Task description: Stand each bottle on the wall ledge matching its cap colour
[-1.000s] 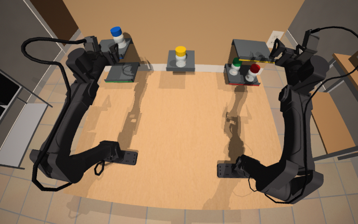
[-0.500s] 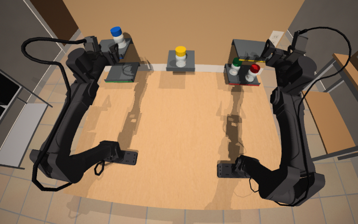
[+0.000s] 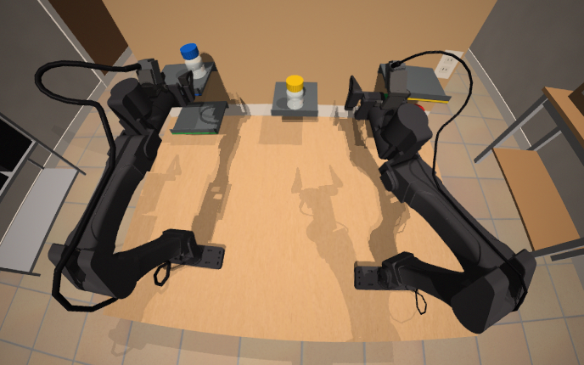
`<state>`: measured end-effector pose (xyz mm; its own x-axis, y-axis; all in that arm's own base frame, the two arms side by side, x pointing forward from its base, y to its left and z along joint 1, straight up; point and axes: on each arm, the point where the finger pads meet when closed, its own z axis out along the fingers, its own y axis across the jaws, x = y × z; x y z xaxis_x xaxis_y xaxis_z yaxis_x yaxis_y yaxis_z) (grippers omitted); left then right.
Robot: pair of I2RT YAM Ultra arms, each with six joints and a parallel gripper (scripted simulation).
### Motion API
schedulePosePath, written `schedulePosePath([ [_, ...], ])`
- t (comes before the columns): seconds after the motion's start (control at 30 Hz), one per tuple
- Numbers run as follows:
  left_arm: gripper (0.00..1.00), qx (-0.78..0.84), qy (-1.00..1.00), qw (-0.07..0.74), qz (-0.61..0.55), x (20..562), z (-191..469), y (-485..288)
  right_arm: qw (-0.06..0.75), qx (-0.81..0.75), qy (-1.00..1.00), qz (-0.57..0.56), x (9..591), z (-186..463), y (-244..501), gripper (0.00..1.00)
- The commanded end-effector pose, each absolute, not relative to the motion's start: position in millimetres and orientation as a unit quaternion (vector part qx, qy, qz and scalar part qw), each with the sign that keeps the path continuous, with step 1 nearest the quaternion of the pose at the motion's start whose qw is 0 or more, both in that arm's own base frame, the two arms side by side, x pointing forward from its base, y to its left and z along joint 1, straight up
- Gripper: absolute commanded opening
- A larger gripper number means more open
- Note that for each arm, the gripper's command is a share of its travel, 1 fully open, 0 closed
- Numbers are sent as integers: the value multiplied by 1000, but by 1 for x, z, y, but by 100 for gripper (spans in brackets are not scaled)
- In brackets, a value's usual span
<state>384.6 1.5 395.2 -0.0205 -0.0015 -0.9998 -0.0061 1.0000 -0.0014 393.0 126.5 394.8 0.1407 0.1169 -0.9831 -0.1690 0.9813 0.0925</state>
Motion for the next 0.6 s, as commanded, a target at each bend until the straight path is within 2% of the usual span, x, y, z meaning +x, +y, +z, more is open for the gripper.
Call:
schedulePosePath([
  [0.0, 87, 0, 702, 712, 0, 381, 412, 1, 775, -2, 625, 90, 396, 402, 155, 100],
  [0.1, 87, 0, 702, 712, 0, 381, 412, 1, 768, -27, 629, 119, 391, 388, 207, 100],
  [0.27, 87, 0, 702, 712, 0, 381, 412, 1, 759, -50, 634, 140, 389, 373, 253, 100],
  [0.57, 87, 0, 702, 712, 0, 381, 412, 1, 749, -67, 642, 146, 390, 362, 273, 100],
])
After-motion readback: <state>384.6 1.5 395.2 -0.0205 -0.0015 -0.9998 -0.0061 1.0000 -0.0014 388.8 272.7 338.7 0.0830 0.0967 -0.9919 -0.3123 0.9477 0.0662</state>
